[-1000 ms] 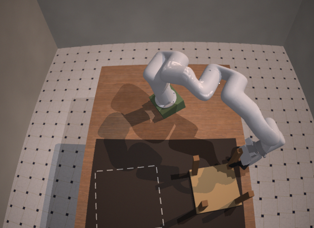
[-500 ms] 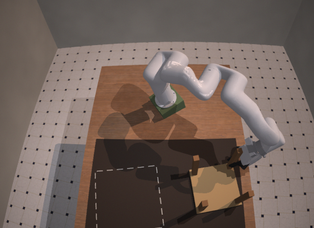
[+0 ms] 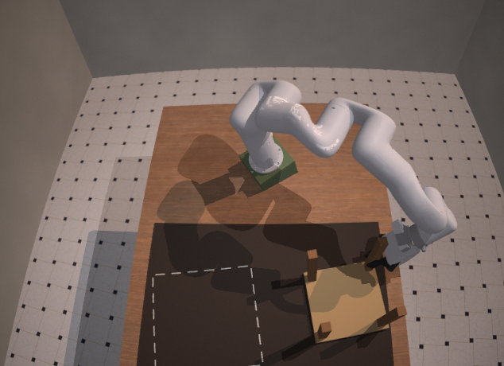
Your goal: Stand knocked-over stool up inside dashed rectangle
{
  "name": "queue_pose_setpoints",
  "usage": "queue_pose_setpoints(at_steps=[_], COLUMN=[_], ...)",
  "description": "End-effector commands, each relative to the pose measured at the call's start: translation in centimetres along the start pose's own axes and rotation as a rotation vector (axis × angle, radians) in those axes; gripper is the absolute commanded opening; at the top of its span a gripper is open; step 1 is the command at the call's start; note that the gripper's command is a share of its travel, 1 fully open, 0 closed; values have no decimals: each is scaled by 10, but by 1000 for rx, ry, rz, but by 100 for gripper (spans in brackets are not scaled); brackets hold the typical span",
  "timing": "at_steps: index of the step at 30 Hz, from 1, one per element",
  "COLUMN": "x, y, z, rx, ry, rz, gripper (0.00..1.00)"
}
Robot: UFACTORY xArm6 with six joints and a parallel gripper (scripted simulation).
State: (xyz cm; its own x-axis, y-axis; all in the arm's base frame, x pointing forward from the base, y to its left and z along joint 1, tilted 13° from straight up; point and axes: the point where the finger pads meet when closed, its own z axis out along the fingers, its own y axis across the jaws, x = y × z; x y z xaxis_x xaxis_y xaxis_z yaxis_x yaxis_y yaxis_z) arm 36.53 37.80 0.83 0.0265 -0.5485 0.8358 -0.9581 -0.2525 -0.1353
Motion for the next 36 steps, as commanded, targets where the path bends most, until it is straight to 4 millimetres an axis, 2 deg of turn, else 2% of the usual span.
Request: queue_pose_setpoints(at_steps=[1, 23, 36], x=[6, 40, 78], y=[-2, -3, -4], z=[-4, -13, -17], rx=[2, -3, -9], ry=[-28, -179, -342], rz=[4, 8, 13], gripper=[28, 28, 28])
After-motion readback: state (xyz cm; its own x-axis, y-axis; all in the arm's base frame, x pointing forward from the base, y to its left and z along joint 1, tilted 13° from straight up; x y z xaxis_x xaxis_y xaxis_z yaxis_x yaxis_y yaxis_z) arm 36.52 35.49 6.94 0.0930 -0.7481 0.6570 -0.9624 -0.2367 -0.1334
